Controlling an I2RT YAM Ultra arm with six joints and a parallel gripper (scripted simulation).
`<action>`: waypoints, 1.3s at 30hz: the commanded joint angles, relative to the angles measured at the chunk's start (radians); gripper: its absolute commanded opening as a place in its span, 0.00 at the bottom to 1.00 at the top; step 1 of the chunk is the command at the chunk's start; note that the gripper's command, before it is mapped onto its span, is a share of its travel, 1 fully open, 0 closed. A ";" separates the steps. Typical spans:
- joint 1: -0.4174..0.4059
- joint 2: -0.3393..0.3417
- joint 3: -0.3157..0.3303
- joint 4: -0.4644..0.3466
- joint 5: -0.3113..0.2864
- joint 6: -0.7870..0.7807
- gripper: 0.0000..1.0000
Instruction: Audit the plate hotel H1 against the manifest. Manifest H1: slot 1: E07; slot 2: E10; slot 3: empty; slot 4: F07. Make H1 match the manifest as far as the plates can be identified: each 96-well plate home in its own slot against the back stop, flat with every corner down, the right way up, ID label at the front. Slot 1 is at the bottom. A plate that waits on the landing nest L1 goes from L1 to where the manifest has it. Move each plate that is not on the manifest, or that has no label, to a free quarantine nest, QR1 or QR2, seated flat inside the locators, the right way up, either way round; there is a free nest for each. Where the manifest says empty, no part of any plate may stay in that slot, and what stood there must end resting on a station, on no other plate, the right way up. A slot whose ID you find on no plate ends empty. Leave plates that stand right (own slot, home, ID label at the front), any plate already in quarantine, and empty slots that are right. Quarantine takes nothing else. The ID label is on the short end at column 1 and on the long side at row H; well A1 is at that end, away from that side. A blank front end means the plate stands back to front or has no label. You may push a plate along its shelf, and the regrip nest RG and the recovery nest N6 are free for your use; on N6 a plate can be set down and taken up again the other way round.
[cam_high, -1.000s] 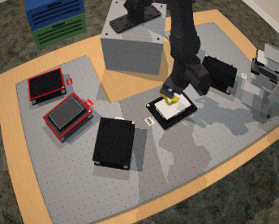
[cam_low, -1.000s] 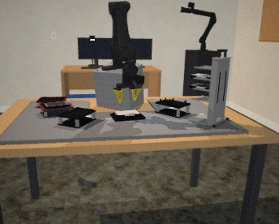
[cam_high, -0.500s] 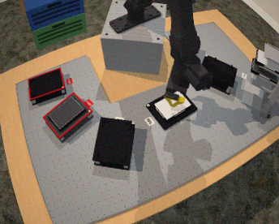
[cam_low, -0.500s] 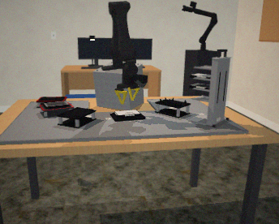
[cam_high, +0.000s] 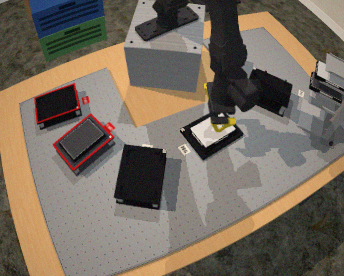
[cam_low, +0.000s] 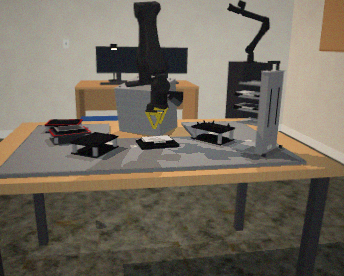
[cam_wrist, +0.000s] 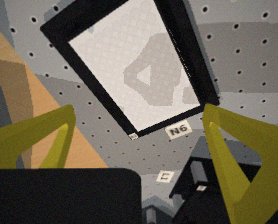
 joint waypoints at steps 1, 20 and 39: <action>0.007 -0.031 0.015 0.000 -0.001 -0.141 1.00; 0.004 -0.020 0.016 0.019 -0.002 -0.520 1.00; -0.010 0.099 0.032 0.101 -0.005 -0.528 1.00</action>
